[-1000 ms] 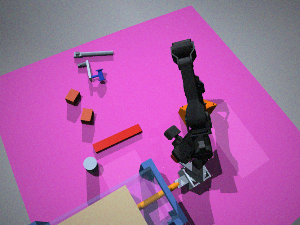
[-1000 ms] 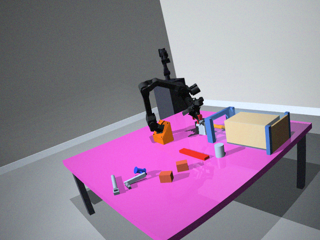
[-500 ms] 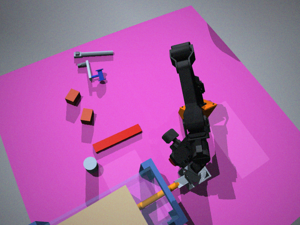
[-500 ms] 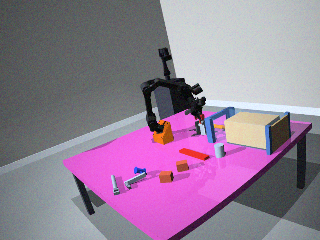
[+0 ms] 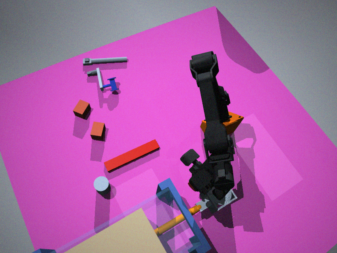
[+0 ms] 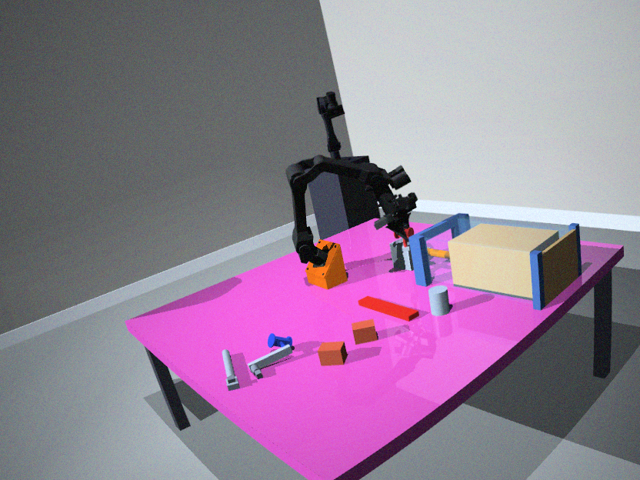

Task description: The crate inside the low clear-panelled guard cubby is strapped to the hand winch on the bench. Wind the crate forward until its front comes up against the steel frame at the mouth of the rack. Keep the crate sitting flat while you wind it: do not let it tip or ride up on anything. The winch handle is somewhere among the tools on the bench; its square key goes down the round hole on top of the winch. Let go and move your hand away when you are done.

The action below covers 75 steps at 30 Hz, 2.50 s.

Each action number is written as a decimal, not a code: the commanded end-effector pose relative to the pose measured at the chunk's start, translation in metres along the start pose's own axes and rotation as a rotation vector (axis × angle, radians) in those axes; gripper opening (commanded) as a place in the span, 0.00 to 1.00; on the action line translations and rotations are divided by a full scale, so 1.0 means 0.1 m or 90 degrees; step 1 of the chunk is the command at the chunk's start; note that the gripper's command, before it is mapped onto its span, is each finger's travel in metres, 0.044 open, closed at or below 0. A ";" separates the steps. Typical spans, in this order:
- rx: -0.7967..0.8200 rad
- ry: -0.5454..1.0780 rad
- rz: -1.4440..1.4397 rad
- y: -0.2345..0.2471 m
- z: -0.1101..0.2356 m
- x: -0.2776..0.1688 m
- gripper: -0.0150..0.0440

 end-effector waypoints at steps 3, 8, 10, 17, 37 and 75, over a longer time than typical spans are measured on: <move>0.007 -0.004 -0.016 0.06 -0.07 0.13 0.25; 0.008 -0.005 -0.017 0.09 -0.09 0.17 0.25; 0.008 -0.005 -0.017 0.10 -0.10 0.19 0.25; 0.008 -0.005 -0.017 0.16 -0.12 0.26 0.25; 0.008 -0.005 -0.017 0.34 -0.17 0.41 0.25; 0.010 -0.006 -0.018 0.76 -0.19 0.58 0.25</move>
Point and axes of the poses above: the point midway between the two fingers, 35 mm back from their tips, its own z axis back along the fingers, its own y axis across the jaws, x = y × z, the point moved 10 cm from there along z, back along the fingers, and after that the axes turned 10 degrees about z, right-handed, at the moved point
